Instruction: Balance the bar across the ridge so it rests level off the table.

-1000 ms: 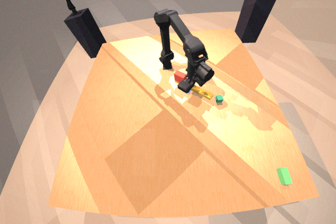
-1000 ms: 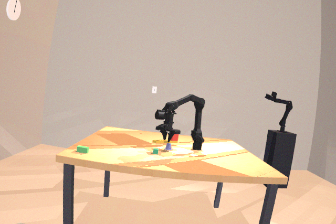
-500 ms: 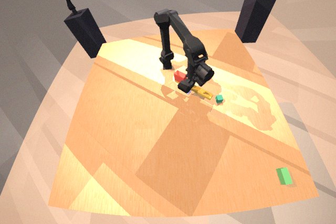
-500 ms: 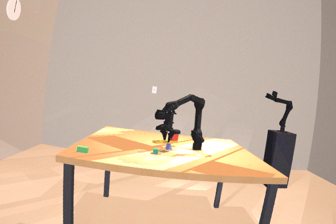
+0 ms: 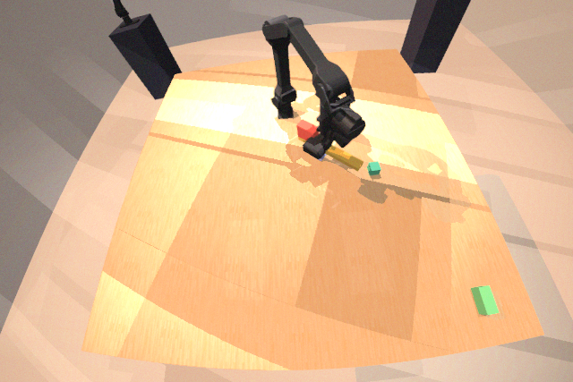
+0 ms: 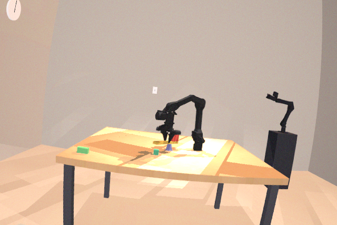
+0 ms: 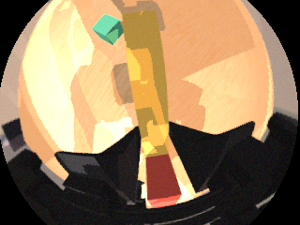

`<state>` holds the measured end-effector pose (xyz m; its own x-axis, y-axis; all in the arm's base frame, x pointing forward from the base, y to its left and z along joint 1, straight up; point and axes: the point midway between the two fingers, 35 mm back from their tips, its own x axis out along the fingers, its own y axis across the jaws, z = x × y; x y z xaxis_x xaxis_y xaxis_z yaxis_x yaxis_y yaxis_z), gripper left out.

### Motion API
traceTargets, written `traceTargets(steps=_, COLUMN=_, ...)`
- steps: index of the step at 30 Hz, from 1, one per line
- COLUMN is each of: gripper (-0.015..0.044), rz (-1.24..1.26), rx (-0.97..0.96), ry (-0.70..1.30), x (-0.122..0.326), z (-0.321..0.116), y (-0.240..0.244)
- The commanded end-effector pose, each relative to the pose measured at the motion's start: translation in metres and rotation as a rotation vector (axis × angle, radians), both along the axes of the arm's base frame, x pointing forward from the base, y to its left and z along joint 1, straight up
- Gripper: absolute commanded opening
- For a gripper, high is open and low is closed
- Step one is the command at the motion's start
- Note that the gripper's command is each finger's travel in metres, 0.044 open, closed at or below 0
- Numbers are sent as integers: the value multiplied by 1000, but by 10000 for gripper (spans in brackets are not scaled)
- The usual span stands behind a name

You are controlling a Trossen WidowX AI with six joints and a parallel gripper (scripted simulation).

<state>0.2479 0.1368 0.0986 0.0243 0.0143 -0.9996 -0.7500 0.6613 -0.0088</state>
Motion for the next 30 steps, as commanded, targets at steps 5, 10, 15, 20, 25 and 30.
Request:
traceTargets(steps=5, gripper=0, rz=-1, rx=-2, ry=2, x=0, z=-3, y=0)
traceTargets(steps=10, gripper=0, rz=-1, rx=-2, ry=2, x=0, z=-3, y=0)
traceTargets(steps=15, gripper=0, rz=-1, rx=-2, ry=2, x=0, z=-4, y=0)
traceTargets(steps=20, gripper=0, rz=-1, rx=-2, ry=2, x=0, z=-4, y=0)
traceTargets(steps=25, gripper=0, rz=-1, rx=-2, ry=2, x=0, z=-5, y=0)
traceTargets(steps=30, gripper=0, rz=-1, rx=-2, ry=2, x=0, z=-2, y=0)
